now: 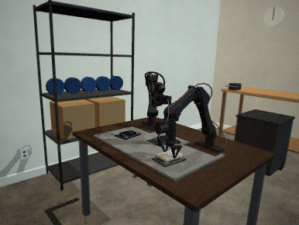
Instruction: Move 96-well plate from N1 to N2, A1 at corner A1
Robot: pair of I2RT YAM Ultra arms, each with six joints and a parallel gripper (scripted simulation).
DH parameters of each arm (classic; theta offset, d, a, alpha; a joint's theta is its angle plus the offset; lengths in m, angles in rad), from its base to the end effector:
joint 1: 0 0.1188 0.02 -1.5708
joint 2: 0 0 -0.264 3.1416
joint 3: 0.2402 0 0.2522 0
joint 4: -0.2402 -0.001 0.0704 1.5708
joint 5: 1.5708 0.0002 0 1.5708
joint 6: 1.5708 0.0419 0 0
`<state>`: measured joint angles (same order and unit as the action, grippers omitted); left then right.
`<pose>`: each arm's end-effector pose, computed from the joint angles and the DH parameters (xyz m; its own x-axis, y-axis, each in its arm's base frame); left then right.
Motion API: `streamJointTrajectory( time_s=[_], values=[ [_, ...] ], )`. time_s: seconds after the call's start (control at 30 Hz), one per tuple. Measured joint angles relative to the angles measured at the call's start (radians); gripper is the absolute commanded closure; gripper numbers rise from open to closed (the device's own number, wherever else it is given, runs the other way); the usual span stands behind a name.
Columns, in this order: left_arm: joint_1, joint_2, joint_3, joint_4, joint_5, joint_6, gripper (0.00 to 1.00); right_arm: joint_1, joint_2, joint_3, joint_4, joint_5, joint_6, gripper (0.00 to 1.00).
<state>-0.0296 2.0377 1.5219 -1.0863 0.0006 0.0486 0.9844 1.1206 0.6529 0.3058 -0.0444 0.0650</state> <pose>0.3777 -0.0102 0.1737 -0.9965 0.0781 0.0312 0.0781 0.9969 -0.0021 0.1424 0.2195 0.2813 -0.1446 -0.1004 -0.9844 -0.8488 0.5240 0.0713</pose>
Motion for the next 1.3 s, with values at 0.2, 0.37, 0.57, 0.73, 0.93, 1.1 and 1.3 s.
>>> streamJointTrajectory(
  time_s=[0.2,0.37,0.57,0.73,0.93,1.1,1.3],
  values=[
    [0.000,-0.034,0.051,-0.058,0.000,0.000,0.20,0.000,0.000,0.000,-0.002,0.001,-0.001,0.00],
    [0.000,-0.034,0.055,-0.076,0.000,0.000,0.20,0.000,-0.002,0.000,-0.059,0.008,-0.002,0.00],
    [0.000,-0.034,0.055,-0.083,0.000,0.000,0.20,0.008,-0.063,0.014,-0.224,0.018,0.002,0.00],
    [0.000,-0.034,0.055,-0.083,0.000,0.000,0.20,0.027,-0.266,0.061,-0.466,0.026,0.006,0.00],
    [0.000,-0.034,0.055,-0.083,0.000,0.000,0.20,0.042,-0.559,0.193,-0.782,0.031,0.009,0.00],
    [0.000,-0.034,0.055,-0.083,0.000,0.000,0.20,0.042,-0.662,0.304,-1.015,0.031,0.009,0.00],
    [0.000,-0.034,0.055,-0.083,0.000,0.000,0.20,0.042,-0.716,0.398,-1.301,0.031,0.006,0.00]
  ],
)
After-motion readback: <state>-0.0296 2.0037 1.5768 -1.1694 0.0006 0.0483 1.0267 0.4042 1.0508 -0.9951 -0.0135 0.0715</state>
